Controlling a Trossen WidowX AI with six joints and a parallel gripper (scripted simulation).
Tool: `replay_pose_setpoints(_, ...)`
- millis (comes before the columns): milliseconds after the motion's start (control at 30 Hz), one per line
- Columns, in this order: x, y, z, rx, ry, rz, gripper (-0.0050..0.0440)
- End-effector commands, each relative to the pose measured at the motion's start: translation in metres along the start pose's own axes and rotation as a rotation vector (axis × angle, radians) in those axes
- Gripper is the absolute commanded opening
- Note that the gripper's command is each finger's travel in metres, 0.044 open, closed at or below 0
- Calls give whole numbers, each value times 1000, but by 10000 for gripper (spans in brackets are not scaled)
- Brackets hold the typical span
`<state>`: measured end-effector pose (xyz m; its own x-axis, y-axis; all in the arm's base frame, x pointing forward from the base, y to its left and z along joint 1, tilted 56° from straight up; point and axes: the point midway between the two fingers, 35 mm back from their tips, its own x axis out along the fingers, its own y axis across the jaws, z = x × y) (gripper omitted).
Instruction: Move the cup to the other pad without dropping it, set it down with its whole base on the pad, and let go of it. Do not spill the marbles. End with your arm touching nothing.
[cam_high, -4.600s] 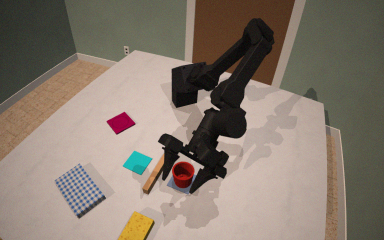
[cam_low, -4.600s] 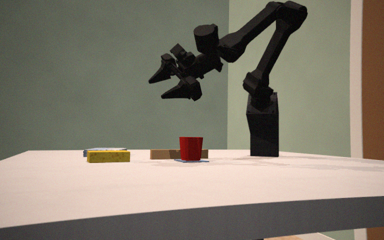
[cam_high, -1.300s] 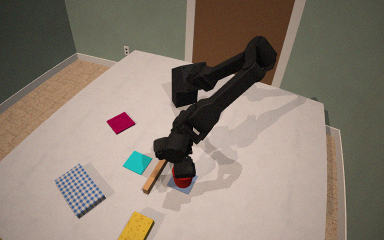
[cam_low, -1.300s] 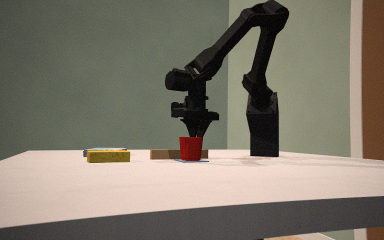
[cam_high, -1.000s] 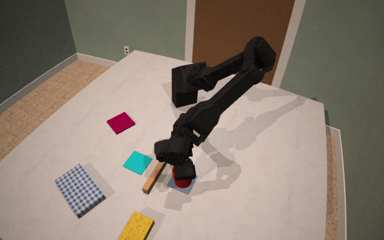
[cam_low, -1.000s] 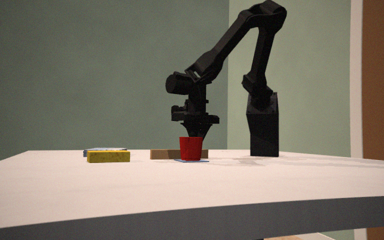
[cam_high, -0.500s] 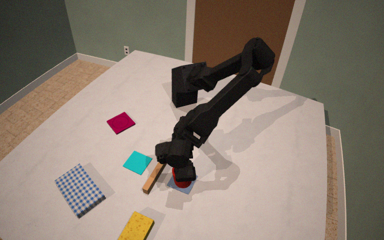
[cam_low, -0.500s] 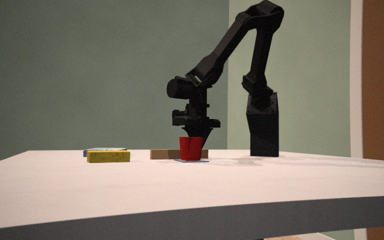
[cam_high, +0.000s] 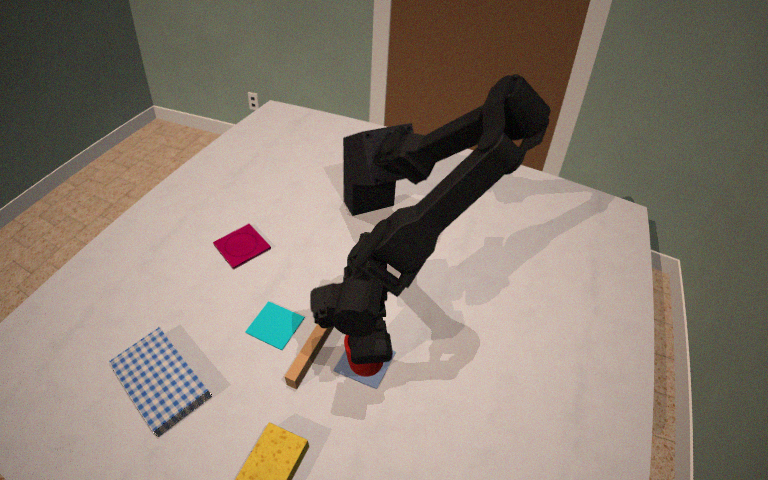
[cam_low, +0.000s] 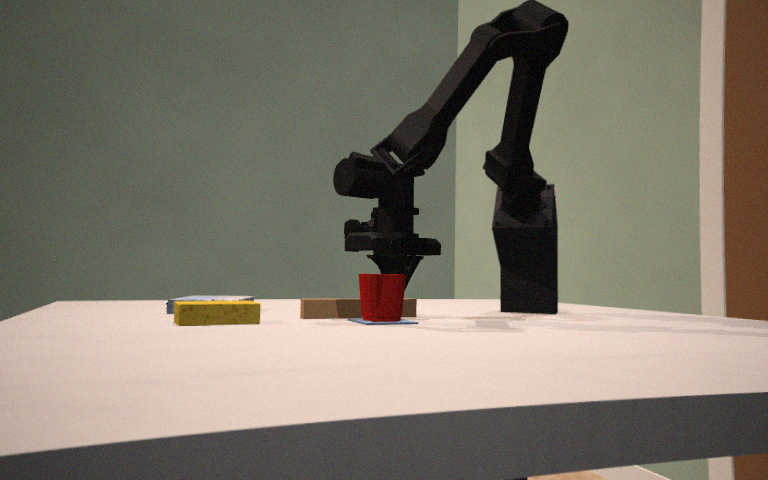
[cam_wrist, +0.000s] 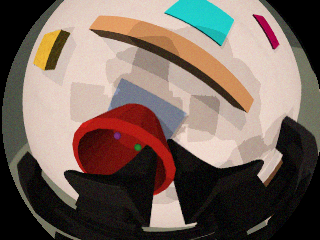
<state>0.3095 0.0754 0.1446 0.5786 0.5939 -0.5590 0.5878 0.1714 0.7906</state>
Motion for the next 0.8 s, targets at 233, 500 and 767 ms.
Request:
replay_pose_setpoints(233, -1, 0, 0, -2, -2, 0, 0)
replay_pose_setpoints(500, -13, 0, 2, 0, -3, -4, 0)
replay_pose_setpoints(767, -35, -3, 3, 3, -6, -7, 0)
